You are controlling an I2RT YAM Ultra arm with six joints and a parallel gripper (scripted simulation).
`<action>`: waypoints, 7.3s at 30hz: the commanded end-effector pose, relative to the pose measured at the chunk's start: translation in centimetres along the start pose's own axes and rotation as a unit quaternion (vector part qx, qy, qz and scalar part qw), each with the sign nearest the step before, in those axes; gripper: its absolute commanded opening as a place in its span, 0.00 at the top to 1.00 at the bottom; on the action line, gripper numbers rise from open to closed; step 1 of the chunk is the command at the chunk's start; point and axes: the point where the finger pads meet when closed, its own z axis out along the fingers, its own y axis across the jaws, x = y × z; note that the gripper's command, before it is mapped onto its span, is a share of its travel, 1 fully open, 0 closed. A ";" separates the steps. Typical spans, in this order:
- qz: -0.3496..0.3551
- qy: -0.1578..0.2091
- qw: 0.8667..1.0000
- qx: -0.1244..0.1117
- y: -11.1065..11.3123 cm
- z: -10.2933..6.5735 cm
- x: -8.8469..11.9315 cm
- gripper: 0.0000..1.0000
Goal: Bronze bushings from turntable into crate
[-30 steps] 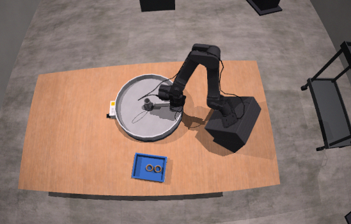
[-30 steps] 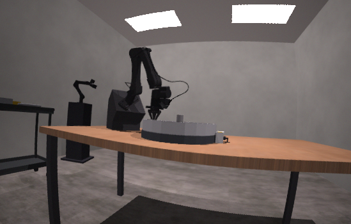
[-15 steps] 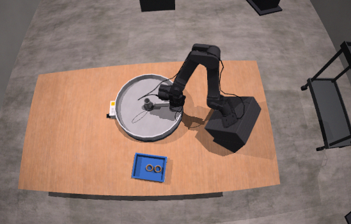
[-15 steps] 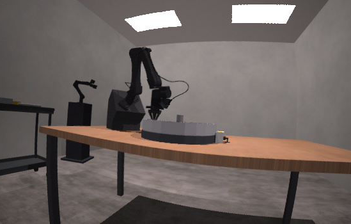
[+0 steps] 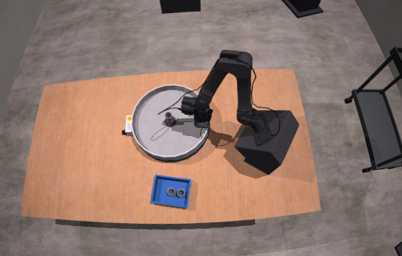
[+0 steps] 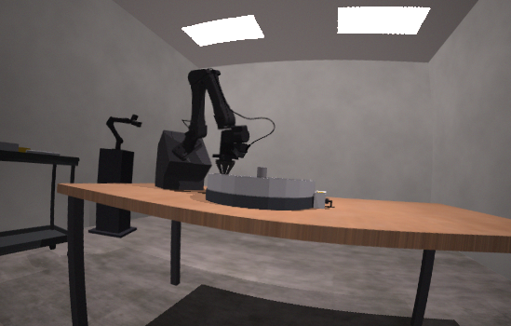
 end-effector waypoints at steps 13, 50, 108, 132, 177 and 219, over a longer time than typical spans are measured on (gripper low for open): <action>0.005 -0.016 1.000 0.003 -0.3 -0.3 -0.6 1.00; 0.005 -0.017 1.000 0.003 -0.3 -0.4 -0.6 1.00; 0.009 -0.019 1.000 -0.007 -0.2 -12.4 -0.9 1.00; 0.008 -0.019 1.000 -0.007 -0.2 -12.4 -0.9 1.00; -0.135 0.011 0.991 -0.007 5.9 -13.9 -8.5 1.00; -0.431 0.006 0.902 -0.011 29.5 -13.3 -13.5 1.00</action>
